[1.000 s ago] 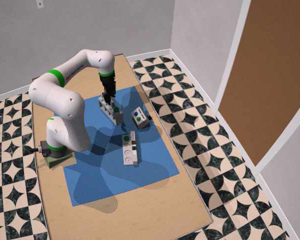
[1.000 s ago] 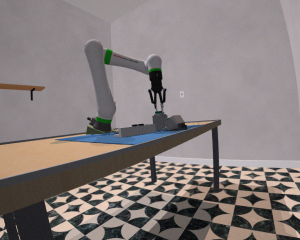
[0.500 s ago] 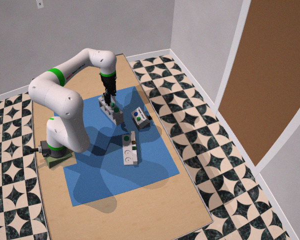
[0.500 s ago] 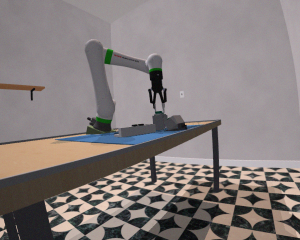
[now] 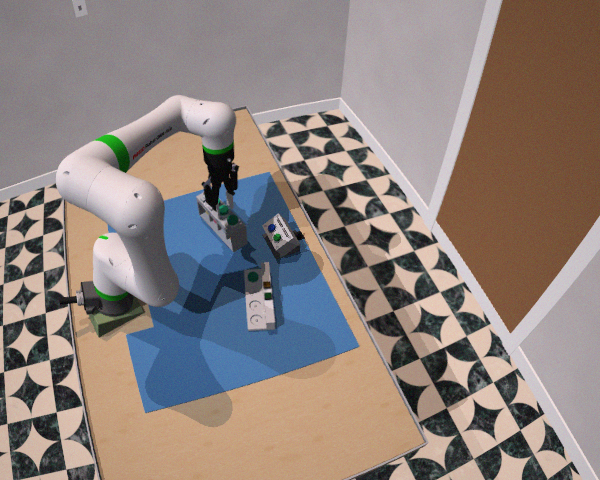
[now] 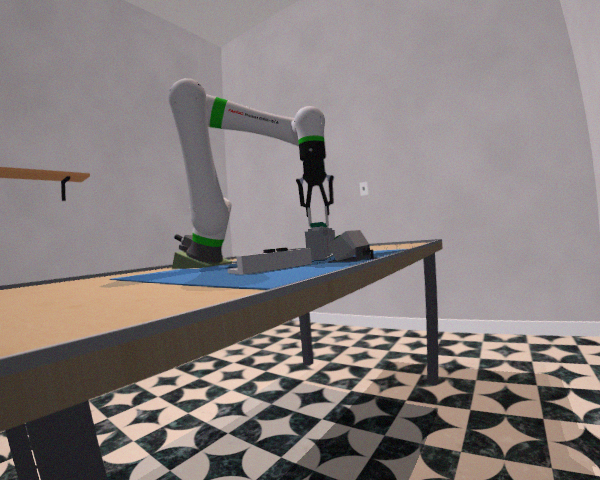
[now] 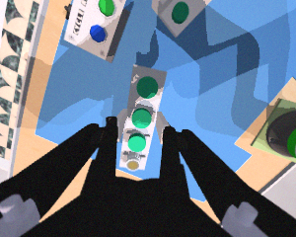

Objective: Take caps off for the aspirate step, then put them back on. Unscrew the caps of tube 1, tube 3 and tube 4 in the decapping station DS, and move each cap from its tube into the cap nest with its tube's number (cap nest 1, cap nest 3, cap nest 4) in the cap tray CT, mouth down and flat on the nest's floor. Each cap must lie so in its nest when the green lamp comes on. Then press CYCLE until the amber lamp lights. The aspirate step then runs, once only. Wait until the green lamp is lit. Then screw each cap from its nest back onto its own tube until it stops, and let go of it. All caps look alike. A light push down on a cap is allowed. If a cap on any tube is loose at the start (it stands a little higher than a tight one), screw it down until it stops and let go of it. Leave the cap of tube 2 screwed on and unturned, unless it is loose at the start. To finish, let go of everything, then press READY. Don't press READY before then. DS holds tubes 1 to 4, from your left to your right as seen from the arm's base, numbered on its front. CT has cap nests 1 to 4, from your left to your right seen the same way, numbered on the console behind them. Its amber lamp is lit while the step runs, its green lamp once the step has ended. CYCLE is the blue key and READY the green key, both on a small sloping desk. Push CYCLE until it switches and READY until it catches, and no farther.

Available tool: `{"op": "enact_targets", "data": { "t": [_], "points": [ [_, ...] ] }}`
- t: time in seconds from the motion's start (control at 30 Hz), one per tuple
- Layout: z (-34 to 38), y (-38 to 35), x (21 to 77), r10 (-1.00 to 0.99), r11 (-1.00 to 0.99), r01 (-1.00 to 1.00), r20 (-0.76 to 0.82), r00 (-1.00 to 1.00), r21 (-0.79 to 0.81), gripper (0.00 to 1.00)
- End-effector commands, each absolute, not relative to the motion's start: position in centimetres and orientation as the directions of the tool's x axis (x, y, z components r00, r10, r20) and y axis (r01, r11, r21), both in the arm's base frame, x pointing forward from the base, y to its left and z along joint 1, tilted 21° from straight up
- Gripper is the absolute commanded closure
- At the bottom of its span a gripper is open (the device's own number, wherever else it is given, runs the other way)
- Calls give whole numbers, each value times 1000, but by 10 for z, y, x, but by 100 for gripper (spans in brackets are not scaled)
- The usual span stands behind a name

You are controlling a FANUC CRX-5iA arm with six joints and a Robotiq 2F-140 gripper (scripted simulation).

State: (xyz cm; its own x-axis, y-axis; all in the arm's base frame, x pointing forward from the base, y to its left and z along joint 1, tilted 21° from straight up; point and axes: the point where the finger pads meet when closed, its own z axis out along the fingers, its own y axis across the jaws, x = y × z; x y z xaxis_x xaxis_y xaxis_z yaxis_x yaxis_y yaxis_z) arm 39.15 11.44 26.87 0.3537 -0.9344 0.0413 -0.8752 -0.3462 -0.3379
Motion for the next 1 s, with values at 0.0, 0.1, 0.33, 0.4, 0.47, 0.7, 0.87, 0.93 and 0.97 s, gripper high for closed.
{"op": "enact_targets", "data": {
  "t": [0.0, 0.1, 0.33, 0.4, 0.47, 0.7, 0.87, 0.93, 0.97],
  "points": [
    [269, 115, 392, -981, -186, -918, 7, 196, -351, 65],
    [269, 115, 392, -998, 14, -939, -63, 8, -345, 65],
    [269, 114, 392, -998, 14, -939, -63, 8, -345, 65],
    [269, 114, 392, -998, 14, -939, -63, 8, -345, 100],
    [269, 114, 392, -998, 14, -939, -63, 8, -345, 100],
    [269, 114, 392, -998, 14, -939, -63, 8, -345, 100],
    [269, 114, 392, -998, 14, -939, -63, 8, -345, 100],
    [269, 114, 392, -994, -86, -933, -28, 102, -349, 100],
    [269, 114, 392, -989, -135, -927, -11, 148, -350, 100]
  ]
}}
